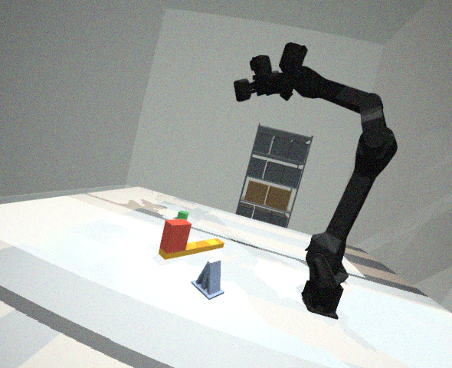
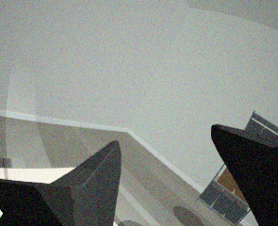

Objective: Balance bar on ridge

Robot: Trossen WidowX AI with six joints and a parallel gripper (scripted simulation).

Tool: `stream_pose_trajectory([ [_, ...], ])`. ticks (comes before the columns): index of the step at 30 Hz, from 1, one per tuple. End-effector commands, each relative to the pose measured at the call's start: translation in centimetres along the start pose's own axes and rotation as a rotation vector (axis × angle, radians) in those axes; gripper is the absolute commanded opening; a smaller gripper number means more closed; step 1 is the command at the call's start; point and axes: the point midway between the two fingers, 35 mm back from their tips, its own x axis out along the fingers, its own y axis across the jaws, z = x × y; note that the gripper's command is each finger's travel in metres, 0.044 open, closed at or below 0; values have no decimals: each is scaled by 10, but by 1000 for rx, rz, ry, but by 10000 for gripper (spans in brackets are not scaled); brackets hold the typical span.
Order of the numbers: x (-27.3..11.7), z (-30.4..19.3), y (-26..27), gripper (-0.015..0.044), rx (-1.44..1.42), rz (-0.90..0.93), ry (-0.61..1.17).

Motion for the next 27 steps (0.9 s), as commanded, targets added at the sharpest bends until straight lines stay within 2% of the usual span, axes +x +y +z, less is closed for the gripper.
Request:
stream_pose_trajectory([
  [1,9,-15,24,315,113,70,59],
  [15,16,-53,94,315,499,231,291],
  [27,8,-85,152,315,800,293,547],
])
